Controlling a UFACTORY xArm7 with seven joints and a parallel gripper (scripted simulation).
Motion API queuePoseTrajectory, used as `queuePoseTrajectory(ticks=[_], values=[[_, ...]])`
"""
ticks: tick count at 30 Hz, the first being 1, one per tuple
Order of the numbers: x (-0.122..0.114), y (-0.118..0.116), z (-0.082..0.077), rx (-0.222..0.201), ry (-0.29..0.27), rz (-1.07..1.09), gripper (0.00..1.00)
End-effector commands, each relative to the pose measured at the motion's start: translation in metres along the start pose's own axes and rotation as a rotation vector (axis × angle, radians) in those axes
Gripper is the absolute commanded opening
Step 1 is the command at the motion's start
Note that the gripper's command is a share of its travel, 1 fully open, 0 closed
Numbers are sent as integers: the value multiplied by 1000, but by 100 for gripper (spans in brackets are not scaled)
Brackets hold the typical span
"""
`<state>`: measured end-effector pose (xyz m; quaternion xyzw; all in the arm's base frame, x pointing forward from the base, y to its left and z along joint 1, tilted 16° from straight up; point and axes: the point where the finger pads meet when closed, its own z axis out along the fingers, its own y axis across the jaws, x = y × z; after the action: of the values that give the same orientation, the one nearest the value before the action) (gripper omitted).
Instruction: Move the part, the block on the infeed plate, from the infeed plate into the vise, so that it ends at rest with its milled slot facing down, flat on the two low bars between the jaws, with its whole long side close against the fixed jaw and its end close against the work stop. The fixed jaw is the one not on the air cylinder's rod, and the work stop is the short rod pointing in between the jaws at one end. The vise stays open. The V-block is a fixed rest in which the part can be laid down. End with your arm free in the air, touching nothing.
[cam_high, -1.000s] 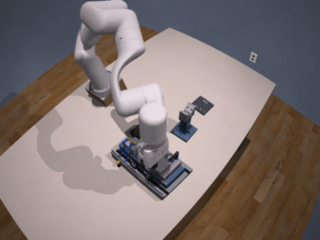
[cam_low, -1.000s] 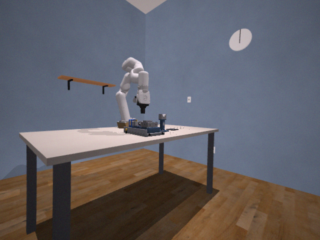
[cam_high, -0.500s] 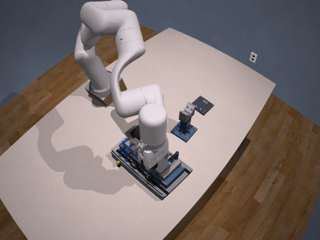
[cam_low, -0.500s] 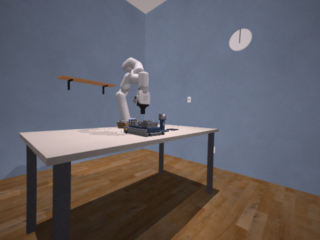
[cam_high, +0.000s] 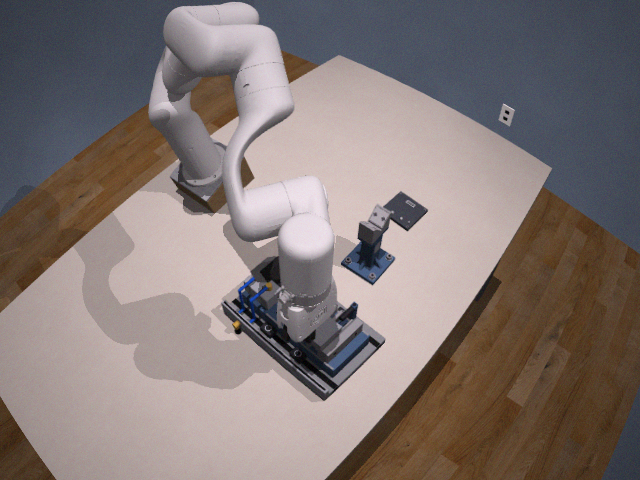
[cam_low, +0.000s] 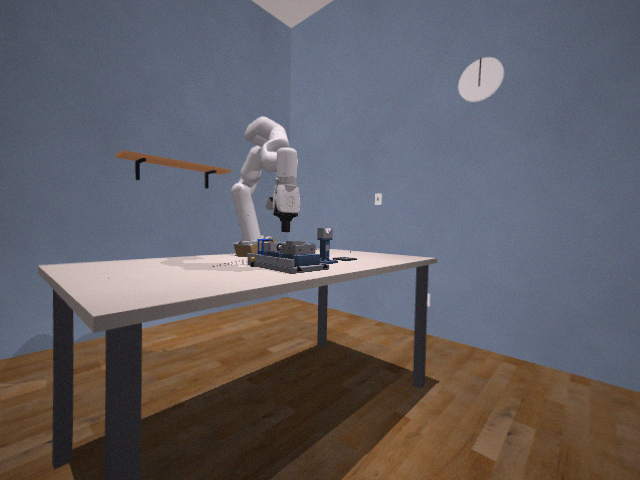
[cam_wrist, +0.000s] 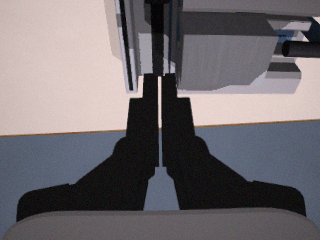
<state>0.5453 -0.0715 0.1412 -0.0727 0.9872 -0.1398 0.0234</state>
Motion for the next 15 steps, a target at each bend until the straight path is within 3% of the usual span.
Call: queuePoseTrajectory(ticks=[1, 15], values=[[-2, 0, 5, 0, -3, 0, 0], [-2, -1, 23, 0, -3, 0, 0]])
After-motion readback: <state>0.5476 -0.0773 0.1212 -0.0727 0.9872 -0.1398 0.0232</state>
